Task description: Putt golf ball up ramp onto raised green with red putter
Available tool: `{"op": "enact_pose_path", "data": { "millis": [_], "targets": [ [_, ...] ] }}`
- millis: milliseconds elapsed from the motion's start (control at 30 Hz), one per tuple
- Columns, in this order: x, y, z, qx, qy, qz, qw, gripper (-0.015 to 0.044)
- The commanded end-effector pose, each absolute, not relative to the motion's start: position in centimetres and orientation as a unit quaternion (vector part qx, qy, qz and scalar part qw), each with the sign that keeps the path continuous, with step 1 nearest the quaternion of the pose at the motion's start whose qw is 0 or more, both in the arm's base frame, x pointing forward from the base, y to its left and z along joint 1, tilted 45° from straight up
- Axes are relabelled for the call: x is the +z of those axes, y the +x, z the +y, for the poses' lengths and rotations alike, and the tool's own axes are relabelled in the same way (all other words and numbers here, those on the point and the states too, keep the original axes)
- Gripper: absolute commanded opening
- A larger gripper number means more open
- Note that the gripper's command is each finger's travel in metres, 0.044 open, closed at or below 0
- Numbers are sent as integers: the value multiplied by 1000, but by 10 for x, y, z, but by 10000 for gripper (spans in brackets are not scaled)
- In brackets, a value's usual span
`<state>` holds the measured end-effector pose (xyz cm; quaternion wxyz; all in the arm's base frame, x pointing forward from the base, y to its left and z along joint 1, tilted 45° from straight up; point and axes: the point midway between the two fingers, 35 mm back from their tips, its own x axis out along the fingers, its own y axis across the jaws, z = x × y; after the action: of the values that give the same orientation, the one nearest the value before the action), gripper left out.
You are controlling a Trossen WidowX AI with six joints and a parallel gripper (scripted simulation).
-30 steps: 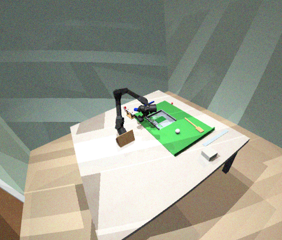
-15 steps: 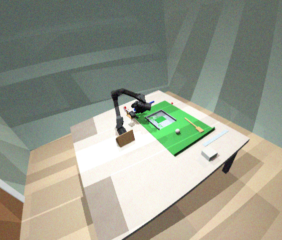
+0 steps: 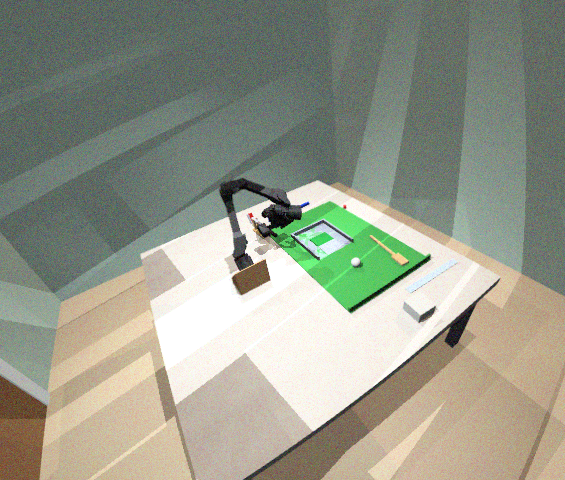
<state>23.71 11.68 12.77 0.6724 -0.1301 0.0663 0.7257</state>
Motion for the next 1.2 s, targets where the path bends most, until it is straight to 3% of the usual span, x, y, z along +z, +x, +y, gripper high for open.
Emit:
{"op": "enact_pose_path", "data": {
  "millis": [0, 1033, 1167],
  "targets": [
    [126, 235, 123, 725, -125, 67, 674, 440],
    [115, 232, 165, 726, -124, 65, 674, 440],
    [116, 235, 162, 725, -130, 65, 674, 335]
  ]
}}
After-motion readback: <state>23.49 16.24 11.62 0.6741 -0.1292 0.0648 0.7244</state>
